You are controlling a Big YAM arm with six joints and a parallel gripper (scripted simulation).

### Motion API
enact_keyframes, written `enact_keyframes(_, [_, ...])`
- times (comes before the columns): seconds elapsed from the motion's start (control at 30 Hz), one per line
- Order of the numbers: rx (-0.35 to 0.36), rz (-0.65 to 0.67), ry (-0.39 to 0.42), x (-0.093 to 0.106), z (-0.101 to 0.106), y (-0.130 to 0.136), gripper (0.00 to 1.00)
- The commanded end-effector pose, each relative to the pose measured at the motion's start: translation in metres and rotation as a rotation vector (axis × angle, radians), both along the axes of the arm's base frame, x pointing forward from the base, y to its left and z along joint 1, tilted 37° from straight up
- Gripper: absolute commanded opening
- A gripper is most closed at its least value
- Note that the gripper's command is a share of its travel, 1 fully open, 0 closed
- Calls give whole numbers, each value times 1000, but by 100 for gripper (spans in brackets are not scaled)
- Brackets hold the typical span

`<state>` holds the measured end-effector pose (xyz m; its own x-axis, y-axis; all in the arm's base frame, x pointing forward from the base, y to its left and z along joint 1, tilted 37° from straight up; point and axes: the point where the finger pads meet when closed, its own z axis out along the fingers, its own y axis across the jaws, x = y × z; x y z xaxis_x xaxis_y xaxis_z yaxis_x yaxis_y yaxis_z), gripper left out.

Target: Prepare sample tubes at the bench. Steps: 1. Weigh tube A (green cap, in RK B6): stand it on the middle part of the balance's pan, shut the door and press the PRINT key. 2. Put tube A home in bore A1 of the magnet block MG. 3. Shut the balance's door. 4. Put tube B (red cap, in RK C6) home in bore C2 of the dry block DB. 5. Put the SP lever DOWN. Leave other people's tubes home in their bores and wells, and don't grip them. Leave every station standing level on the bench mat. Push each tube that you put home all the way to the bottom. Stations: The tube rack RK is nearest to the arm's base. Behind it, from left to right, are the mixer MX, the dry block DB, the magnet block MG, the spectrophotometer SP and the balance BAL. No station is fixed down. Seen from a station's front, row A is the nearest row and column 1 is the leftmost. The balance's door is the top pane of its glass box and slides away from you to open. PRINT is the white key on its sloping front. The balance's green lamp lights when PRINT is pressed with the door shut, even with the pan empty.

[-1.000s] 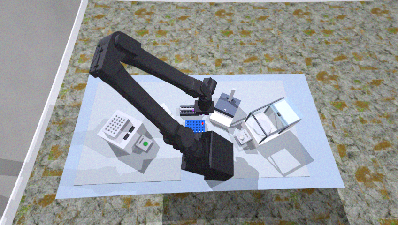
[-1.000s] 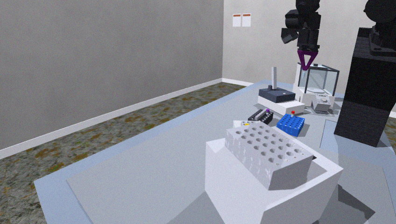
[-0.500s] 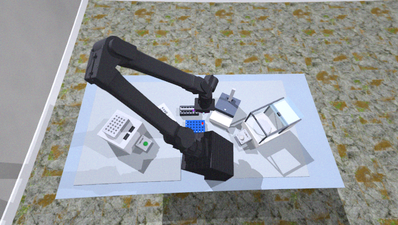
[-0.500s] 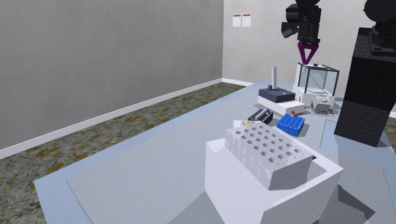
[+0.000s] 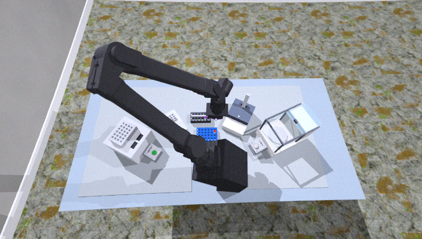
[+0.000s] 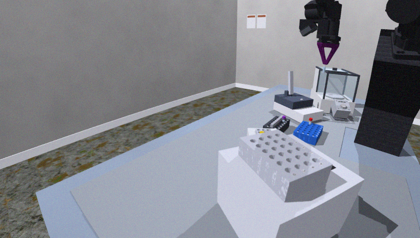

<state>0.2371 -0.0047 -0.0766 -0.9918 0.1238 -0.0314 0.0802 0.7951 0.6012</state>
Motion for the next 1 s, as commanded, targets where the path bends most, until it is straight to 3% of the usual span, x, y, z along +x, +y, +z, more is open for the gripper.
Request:
enact_keyframes(0.0, [-6, 11, -15, 6, 1, -4, 9])
enact_keyframes(0.13, [-6, 11, -15, 6, 1, -4, 9])
enact_keyframes(0.27, [-13, -59, 6, 12, -17, -32, 9])
enact_keyframes(0.63, [26, -287, 200, -1, -72, -104, 9])
enact_keyframes(0.7, [26, -287, 200, -1, -72, -104, 9])
enact_keyframes(0.97, [42, -423, 302, -8, -112, -156, 9])
